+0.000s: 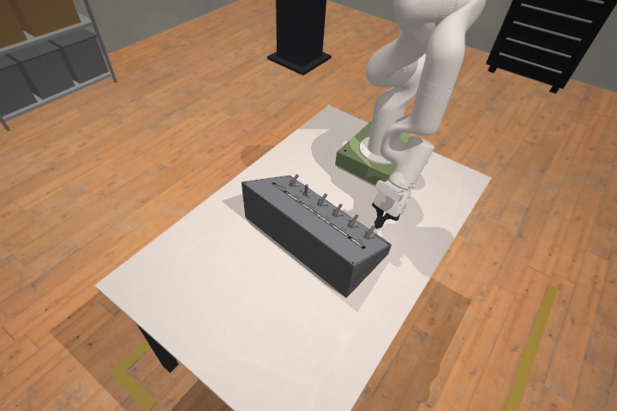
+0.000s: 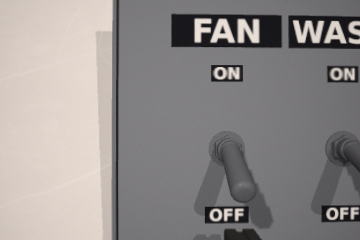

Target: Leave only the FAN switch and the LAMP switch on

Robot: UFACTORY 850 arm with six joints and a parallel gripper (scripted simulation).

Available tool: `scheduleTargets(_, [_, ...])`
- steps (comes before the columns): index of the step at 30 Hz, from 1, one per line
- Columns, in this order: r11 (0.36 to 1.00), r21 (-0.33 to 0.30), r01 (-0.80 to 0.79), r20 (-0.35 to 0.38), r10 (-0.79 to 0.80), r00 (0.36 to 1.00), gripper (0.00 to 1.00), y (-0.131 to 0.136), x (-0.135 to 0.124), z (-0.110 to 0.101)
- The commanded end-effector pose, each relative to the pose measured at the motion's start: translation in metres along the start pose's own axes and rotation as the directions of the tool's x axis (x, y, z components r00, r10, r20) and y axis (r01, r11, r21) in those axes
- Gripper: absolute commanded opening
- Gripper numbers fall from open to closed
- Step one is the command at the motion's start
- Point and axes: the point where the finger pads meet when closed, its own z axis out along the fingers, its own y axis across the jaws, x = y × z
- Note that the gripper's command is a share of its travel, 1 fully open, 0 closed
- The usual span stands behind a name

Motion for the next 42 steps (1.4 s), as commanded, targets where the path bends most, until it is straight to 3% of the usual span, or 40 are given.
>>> scheduleTargets(1, [1.000, 0.001, 0.000, -0.001, 0.000, 1.000, 0.00, 0.000, 0.001, 0.000])
scheduleTargets(42, [1.000, 0.001, 0.000, -0.001, 0.000, 1.000, 0.00, 0.000, 0.024, 0.000])
